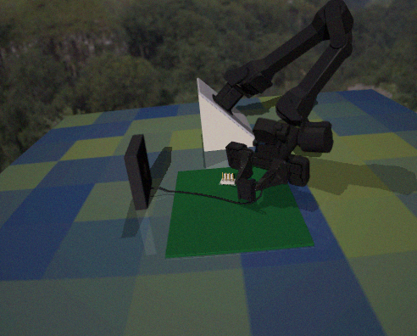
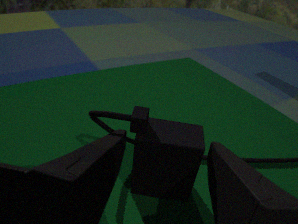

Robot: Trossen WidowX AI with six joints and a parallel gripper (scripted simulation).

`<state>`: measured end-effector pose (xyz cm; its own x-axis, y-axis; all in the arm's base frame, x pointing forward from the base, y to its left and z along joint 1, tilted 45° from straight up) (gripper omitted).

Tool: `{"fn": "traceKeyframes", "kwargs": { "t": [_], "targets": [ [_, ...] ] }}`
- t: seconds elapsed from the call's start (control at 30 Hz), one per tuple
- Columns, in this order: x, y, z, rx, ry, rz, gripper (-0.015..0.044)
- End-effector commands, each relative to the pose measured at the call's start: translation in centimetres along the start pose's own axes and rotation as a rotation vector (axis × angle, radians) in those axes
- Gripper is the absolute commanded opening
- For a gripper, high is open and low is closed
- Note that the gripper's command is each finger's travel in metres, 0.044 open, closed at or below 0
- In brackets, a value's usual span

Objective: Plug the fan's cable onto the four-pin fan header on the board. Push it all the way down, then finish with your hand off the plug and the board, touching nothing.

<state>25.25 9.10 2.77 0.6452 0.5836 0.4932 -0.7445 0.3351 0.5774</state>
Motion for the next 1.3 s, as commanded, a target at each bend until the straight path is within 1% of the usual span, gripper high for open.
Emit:
{"fn": "traceKeyframes", "kwargs": {
  "t": [0.0,0.5,1.03,1.13,1.27],
  "targets": [
    [0.1,0.4,0.1,0.001,-0.001,0.0,0.0205],
    [0.7,4.9,1.8,0.005,-0.004,-0.004,0.0205],
    [-0.1,9.6,4.0,0.002,-0.003,0.0,0.0205],
    [-0.3,10.0,4.2,0.002,-0.003,0.0,0.0205],
    [-0.2,9.5,4.3,0.037,0.038,-0.034,0.0205]
  ]
}}
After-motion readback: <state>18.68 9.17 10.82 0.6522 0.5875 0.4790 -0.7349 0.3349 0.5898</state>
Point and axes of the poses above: the point midway between the two fingers, 35 mm back from their tips, its own y axis back along the fingers, its own x axis across the jaws, z = x × y, the point moved 8 cm from there along y, back along the fingers, and after that the axes turned 4 degrees about y, right-handed, at the moved point
